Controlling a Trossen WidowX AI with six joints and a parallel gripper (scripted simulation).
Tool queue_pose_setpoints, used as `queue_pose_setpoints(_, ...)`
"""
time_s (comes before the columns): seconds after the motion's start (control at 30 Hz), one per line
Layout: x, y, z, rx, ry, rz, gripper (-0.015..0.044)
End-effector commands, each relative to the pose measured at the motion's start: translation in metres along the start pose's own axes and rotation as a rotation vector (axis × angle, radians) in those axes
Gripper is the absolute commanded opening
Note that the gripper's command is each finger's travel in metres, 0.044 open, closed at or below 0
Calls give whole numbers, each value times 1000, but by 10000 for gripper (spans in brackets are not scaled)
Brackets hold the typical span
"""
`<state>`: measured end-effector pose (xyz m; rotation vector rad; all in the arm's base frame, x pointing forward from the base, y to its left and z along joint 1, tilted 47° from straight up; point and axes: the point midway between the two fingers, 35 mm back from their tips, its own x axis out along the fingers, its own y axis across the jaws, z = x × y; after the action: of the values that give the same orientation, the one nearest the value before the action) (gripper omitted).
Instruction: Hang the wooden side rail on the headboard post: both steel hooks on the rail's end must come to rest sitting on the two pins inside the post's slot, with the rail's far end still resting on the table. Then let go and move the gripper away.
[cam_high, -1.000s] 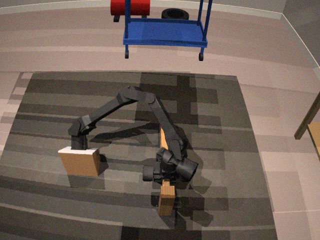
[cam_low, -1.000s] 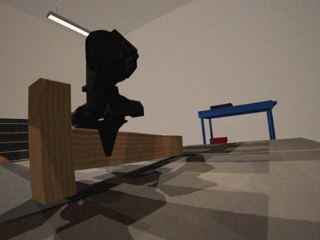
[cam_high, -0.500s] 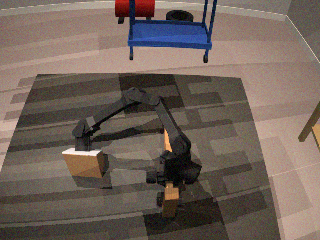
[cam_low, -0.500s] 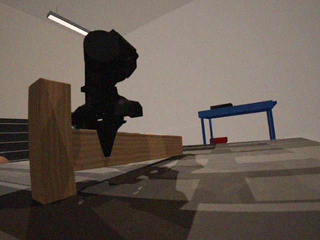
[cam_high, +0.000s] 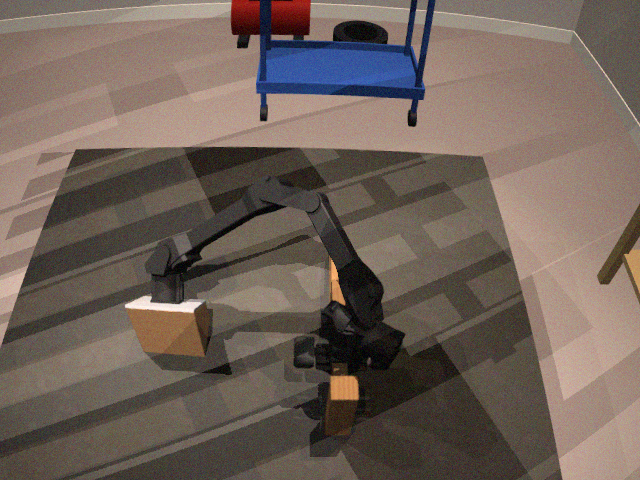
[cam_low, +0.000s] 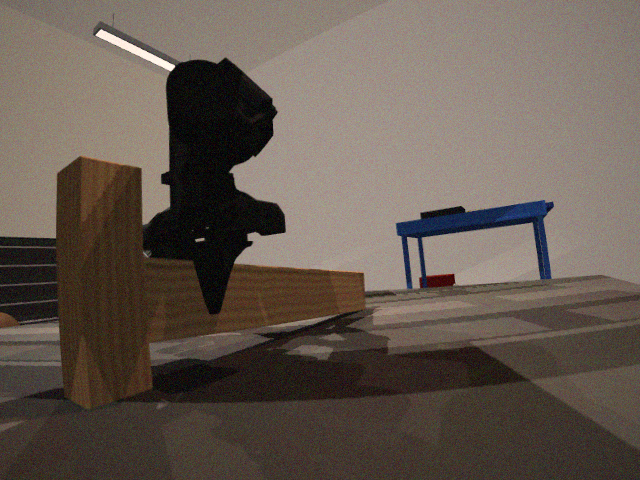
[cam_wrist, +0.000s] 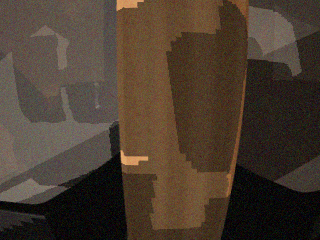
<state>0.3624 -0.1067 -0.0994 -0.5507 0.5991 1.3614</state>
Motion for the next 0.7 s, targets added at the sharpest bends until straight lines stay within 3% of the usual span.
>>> queue_pose_setpoints(0.0,-4,-1,-4,4,6,-14,0)
queue_pose_setpoints(0.67,-1,-1,-4,4,6,-14,0)
